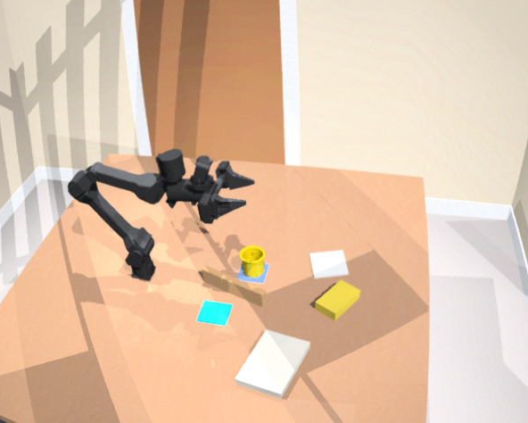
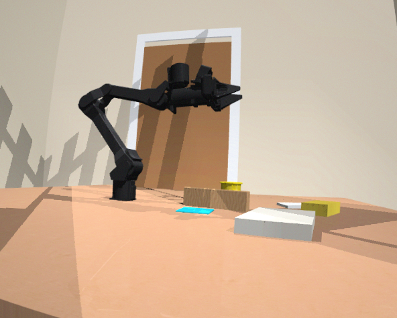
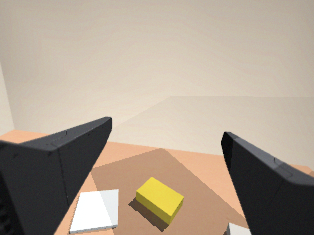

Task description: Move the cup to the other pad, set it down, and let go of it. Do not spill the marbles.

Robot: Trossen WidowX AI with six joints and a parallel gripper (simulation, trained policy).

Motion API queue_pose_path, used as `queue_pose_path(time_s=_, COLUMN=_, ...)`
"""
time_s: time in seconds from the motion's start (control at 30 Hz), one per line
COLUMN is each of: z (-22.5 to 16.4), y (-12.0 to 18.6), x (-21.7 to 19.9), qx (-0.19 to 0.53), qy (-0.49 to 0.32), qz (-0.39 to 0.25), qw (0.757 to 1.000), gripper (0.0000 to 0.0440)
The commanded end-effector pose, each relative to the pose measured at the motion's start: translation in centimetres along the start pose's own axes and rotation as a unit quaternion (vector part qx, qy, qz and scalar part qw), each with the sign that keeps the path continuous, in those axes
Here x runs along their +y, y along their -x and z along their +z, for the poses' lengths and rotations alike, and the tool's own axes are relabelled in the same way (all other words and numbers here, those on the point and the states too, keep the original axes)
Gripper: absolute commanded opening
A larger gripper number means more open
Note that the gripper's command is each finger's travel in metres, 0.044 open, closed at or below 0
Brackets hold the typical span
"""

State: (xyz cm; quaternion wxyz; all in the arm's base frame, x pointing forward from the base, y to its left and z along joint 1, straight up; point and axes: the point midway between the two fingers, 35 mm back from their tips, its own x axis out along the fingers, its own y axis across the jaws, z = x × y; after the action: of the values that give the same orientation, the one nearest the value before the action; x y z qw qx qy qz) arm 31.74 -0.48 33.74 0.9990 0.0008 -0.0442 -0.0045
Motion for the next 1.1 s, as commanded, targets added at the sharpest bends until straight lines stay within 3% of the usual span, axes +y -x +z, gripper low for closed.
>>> queue_pose_path(time_s=0.0, z=0.1, y=0.0, x=0.0, qx=0.000, qy=0.000, qz=0.000, qw=1.000, gripper=0.0374)
queue_pose_path(time_s=0.37, z=0.5, y=-0.5, x=0.2, qx=0.032, qy=-0.022, qz=-0.003, qw=0.999, gripper=0.0091)
queue_pose_path(time_s=0.67, z=0.7, y=-1.4, x=0.8, qx=0.072, qy=-0.065, qz=0.003, qw=0.995, gripper=0.0140)
queue_pose_path(time_s=1.07, z=0.9, y=-2.6, x=1.9, qx=0.129, qy=-0.131, qz=0.006, qw=0.983, gripper=0.0142)
